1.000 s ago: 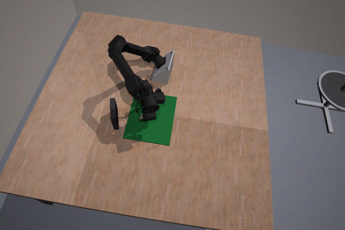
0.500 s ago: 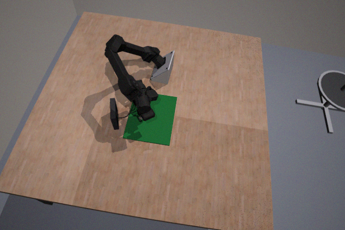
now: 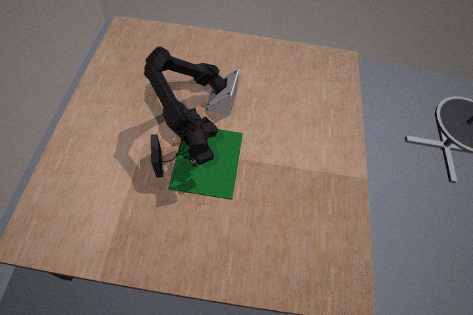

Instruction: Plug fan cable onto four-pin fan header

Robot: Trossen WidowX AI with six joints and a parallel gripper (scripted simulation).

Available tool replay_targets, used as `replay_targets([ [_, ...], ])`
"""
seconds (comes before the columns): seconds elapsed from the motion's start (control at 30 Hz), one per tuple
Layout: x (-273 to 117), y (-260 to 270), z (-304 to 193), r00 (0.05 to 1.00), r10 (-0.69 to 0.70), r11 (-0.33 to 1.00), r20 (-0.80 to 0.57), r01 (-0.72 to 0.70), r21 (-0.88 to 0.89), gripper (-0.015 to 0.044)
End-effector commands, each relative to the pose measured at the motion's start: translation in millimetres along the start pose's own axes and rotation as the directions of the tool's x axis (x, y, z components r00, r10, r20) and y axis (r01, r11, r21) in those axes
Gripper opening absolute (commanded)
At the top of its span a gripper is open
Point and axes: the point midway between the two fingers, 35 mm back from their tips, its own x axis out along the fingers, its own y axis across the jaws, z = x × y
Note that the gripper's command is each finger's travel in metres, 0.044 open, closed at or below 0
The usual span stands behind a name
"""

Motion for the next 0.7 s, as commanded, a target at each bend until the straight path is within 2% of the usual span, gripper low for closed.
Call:
replay_targets([
  [0.0, -0.5, 0.5, 1.5, 1.0, 0.0, 1.0, -0.002, 0.0, 0.003, 0.0],
  [0.27, -0.6, 0.3, 2.3, 1.0, 0.0, 1.0, -0.001, 0.0, 0.01, 0.0],
  [0.43, 21.5, 0.2, 2.6, 1.0, 0.0, 1.0, -0.002, 0.0, 0.013, 0.0],
  [0.67, 21.5, 0.2, 2.6, 1.0, 0.0, 1.0, -0.002, 0.0, 0.013, 0.0],
])
